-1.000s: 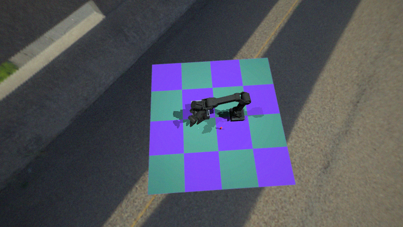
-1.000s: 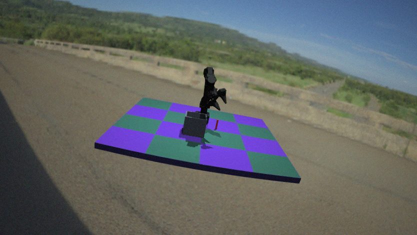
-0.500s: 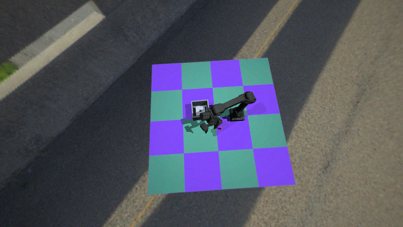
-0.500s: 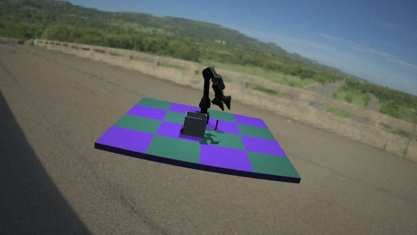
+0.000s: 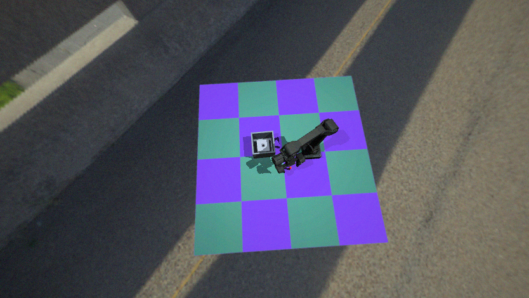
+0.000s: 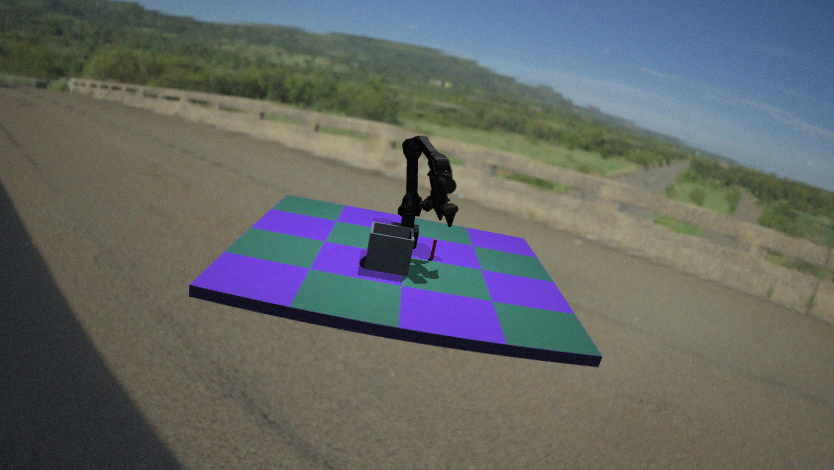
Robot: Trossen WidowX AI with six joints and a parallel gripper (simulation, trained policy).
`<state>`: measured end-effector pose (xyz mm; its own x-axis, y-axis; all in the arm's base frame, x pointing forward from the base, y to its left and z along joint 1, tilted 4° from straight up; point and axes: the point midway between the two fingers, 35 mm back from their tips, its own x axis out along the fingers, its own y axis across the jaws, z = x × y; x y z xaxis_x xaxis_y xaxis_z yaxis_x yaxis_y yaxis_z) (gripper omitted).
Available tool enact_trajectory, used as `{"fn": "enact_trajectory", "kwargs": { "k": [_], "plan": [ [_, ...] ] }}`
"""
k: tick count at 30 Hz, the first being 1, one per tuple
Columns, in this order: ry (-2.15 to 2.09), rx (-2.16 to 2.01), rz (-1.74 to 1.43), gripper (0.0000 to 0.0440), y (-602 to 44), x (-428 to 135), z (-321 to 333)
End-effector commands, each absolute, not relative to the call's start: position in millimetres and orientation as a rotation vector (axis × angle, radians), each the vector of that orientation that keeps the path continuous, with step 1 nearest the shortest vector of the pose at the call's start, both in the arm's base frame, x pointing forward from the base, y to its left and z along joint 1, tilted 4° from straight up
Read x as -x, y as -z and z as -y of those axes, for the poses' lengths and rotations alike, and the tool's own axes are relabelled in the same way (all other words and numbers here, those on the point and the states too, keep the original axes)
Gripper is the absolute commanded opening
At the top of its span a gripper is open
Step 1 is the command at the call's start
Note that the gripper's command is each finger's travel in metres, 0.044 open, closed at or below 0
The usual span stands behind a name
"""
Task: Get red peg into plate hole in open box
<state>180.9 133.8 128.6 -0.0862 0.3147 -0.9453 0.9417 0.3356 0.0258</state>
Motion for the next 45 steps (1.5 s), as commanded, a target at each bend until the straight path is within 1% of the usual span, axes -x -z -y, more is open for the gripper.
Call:
{"fn": "enact_trajectory", "kwargs": {
  "k": [1,11,25,34,36,37,45],
  "plan": [
    [0.895,-1.111,-1.615,0.0434,-118.7,-163.3,-127.2],
    [1.022,-1.009,-1.594,0.044,-96.1,-146.0,-116.6],
    [1.081,-0.968,-1.546,0.0438,-51.6,-146.8,-109.0],
    [1.104,-0.987,-1.501,0.042,-25.0,-149.4,-106.2],
    [1.104,-0.993,-1.493,0.0403,-19.9,-150.6,-106.6],
    [1.102,-0.996,-1.491,0.0386,-17.7,-151.5,-107.0],
    [1.077,-0.997,-1.491,0.02,-2.6,-158.3,-111.3]
  ]
}}
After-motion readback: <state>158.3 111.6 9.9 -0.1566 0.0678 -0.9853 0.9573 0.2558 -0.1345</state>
